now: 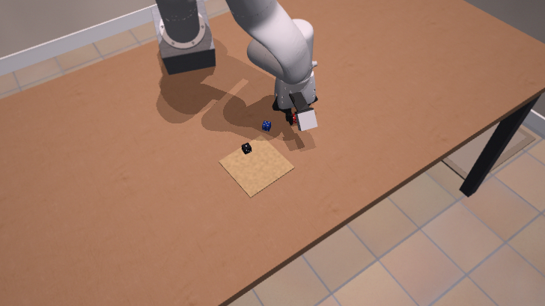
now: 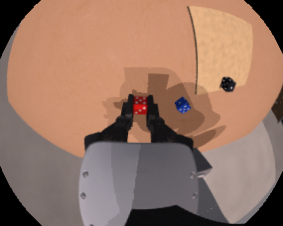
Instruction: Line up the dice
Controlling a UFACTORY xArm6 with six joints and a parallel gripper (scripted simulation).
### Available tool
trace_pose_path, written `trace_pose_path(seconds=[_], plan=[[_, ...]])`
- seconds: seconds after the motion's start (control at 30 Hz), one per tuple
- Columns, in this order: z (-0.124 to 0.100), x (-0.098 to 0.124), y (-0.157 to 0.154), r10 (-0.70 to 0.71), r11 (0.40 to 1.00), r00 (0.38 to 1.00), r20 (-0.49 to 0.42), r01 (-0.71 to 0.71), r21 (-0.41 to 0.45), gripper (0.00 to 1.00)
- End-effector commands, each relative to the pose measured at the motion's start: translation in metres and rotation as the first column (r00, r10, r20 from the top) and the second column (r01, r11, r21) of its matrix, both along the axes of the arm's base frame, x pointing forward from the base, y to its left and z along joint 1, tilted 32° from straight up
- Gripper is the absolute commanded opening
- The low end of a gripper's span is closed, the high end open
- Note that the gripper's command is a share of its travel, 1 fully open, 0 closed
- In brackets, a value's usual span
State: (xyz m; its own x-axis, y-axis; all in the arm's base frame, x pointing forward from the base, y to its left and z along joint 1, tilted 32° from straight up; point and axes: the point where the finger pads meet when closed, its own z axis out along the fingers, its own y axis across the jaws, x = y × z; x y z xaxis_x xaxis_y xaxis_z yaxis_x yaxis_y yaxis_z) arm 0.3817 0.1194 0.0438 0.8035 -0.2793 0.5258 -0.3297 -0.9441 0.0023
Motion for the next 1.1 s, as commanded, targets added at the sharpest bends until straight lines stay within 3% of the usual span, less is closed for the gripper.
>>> trace_pose_path(seconds=[0.0, 0.4, 1.07], plan=[[0.017, -0.009, 0.004, -0.001, 1.0, 1.0, -0.002, 0.001, -0.001, 0.15], [0.068, -0.039, 0.014, -0.001, 1.0, 1.0, -0.002, 0.001, -0.001, 0.15], [0.074, -0.039, 0.008, 0.008, 1.0, 1.0, -0.011, -0.008, -0.007, 0.15]])
